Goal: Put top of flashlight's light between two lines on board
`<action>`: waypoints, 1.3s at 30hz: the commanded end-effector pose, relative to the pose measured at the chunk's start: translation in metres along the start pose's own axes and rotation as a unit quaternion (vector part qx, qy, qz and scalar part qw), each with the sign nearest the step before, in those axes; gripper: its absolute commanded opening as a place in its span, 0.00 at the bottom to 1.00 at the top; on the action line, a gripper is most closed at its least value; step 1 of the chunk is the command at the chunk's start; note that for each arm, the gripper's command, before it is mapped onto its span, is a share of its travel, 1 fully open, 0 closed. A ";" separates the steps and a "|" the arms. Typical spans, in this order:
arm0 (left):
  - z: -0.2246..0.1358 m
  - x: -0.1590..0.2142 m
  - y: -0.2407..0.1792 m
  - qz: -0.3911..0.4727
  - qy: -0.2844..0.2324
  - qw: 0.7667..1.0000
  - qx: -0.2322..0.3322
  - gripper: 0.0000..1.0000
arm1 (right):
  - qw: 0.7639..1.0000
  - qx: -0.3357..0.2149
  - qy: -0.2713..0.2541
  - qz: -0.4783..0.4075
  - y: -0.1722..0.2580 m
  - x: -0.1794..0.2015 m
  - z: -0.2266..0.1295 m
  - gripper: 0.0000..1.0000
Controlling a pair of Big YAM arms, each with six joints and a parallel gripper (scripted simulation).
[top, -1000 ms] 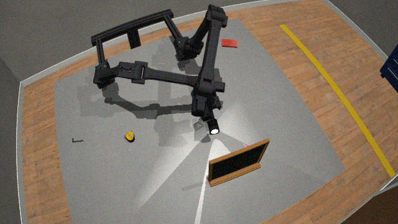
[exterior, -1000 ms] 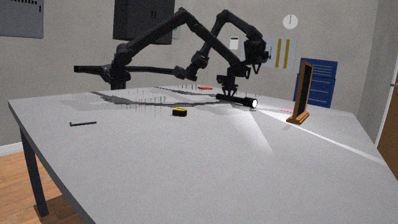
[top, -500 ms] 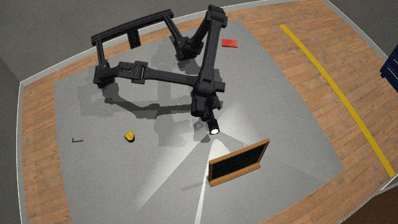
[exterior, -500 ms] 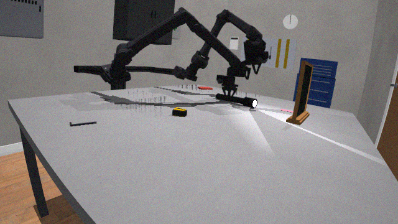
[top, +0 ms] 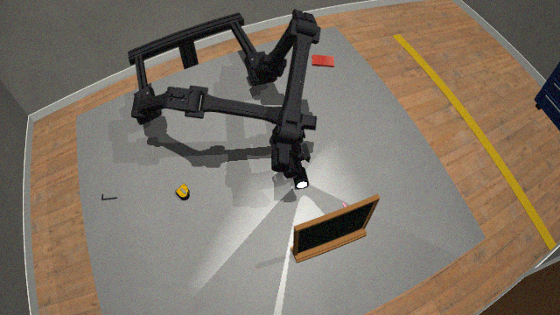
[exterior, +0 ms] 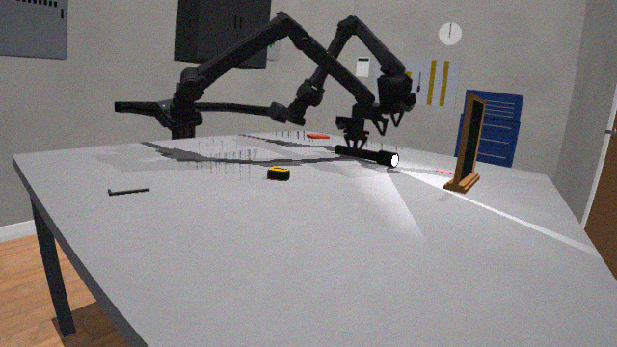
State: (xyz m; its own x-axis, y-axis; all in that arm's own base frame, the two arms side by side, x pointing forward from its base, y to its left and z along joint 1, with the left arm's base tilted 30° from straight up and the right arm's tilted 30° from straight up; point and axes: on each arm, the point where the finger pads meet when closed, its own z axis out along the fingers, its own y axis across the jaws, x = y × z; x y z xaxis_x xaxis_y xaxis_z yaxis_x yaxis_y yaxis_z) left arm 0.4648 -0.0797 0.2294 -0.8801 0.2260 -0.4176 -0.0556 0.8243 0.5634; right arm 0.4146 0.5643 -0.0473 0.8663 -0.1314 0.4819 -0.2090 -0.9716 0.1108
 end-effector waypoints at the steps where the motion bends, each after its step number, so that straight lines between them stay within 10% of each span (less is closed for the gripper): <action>1: 0.044 -0.004 -0.016 0.012 0.000 1.000 -0.001 1.00 | 1.000 0.001 0.005 0.012 -0.001 0.024 0.003 0.29; 39: 0.043 -0.008 -0.017 -0.007 -0.019 1.000 0.003 1.00 | 1.000 0.001 0.005 0.012 -0.001 0.024 0.003 0.29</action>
State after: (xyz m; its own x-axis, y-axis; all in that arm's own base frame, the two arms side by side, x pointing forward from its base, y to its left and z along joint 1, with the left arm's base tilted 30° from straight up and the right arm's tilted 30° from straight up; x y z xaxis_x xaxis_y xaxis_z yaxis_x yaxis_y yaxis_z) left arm 0.4930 -0.0636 0.1683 -0.8826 0.2304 -0.4097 -0.0494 0.8213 0.5684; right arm 0.4146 0.5643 -0.0473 0.8663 -0.1314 0.4819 -0.2090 -0.9716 0.1108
